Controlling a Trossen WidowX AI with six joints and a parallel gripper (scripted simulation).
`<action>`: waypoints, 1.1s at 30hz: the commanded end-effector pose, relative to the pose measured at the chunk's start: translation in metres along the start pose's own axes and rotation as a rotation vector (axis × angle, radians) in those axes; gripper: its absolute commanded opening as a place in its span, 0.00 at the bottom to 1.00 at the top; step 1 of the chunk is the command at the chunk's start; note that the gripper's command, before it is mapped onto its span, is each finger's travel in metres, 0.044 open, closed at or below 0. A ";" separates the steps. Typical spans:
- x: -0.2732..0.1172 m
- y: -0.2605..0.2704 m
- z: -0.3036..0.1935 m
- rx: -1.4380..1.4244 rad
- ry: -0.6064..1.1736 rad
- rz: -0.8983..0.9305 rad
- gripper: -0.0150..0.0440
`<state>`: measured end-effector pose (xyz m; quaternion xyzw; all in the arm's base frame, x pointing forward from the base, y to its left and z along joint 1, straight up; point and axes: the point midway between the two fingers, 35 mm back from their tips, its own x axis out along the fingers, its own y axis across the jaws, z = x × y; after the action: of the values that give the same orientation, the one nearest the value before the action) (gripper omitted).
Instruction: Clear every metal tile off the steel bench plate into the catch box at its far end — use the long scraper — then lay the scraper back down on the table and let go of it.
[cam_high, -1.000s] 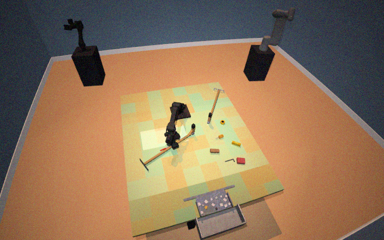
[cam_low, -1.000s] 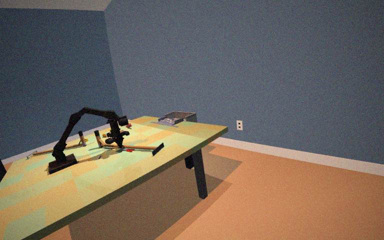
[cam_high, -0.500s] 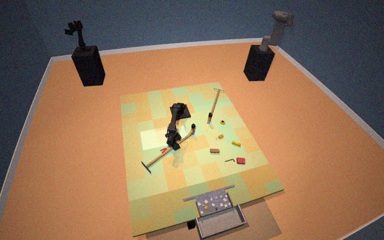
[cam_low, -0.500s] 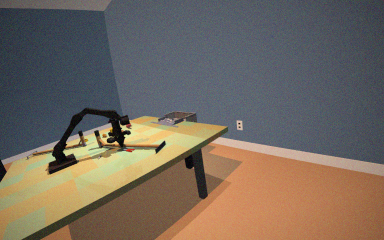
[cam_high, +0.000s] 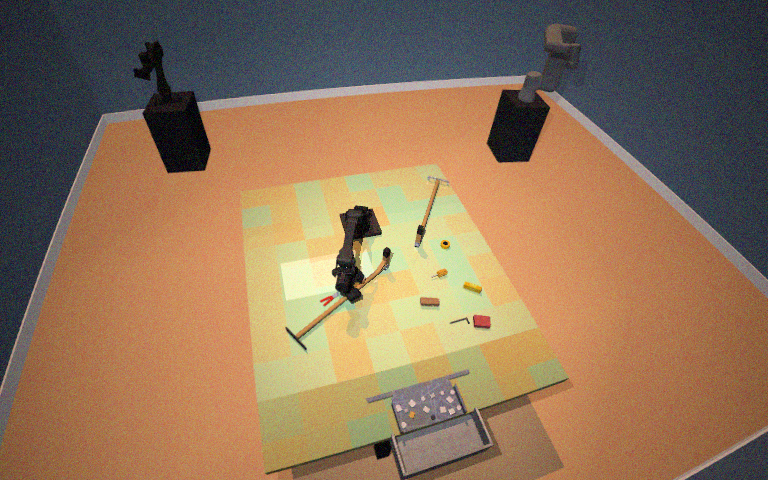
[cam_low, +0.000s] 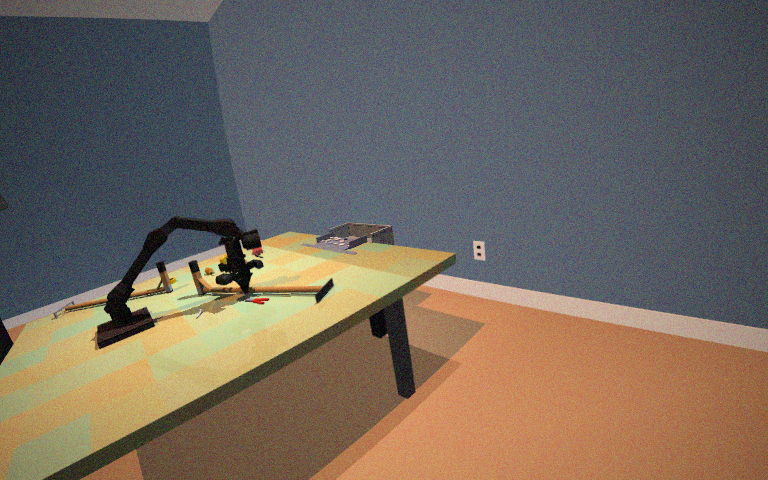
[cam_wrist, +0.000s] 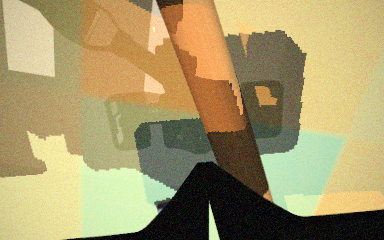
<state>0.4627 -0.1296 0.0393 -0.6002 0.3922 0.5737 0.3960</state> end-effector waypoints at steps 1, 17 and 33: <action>-0.010 0.000 -0.001 0.000 0.001 -0.001 0.25; -0.057 0.001 -0.001 0.000 0.000 -0.001 0.25; -0.110 0.042 -0.005 -0.193 -0.004 0.001 0.25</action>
<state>0.4311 -0.1452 0.1386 -0.6296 0.3482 0.6007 0.3487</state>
